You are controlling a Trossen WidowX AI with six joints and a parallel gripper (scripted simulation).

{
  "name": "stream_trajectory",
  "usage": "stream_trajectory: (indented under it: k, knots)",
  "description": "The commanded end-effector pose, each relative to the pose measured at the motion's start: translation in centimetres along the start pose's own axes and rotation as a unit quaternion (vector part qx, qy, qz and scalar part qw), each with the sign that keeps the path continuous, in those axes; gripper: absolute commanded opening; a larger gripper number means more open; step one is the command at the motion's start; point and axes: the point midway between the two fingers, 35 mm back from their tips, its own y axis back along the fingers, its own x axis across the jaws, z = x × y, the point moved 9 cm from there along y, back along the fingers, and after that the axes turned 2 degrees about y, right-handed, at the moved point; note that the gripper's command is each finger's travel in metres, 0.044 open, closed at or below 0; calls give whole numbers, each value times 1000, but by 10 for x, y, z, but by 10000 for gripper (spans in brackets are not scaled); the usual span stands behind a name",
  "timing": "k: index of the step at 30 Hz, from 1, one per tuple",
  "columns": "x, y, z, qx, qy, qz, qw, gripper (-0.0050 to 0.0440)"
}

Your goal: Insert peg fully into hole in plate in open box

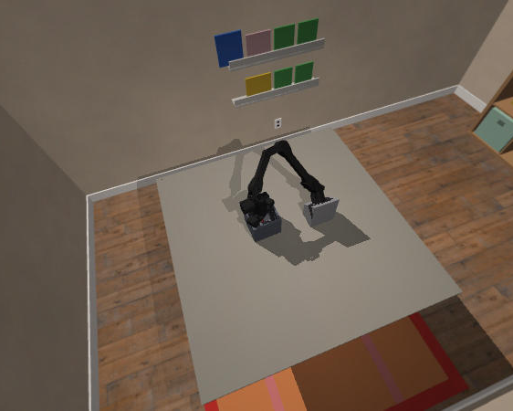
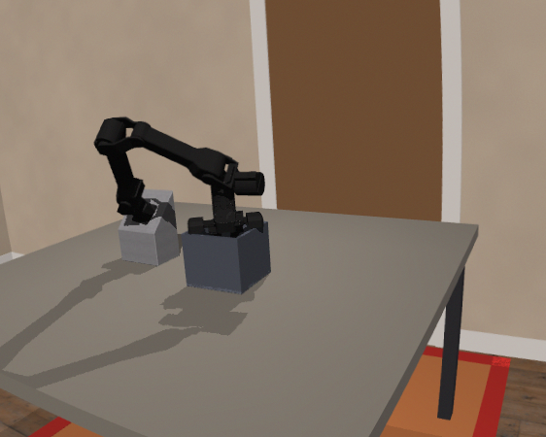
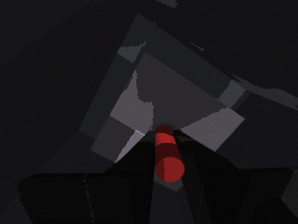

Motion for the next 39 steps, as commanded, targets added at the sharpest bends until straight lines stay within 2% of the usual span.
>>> stream_trajectory:
  k: [1, 28, 34, 39]
  knots:
    - [0, -3, 2, 0, -4, -1, 1000, 0]
    - [0, 0, 0, 0, 0, 0, 1000, 0]
    - [0, 0, 0, 0, 0, 0, 1000, 144]
    - [0, 0, 0, 0, 0, 0, 1000, 150]
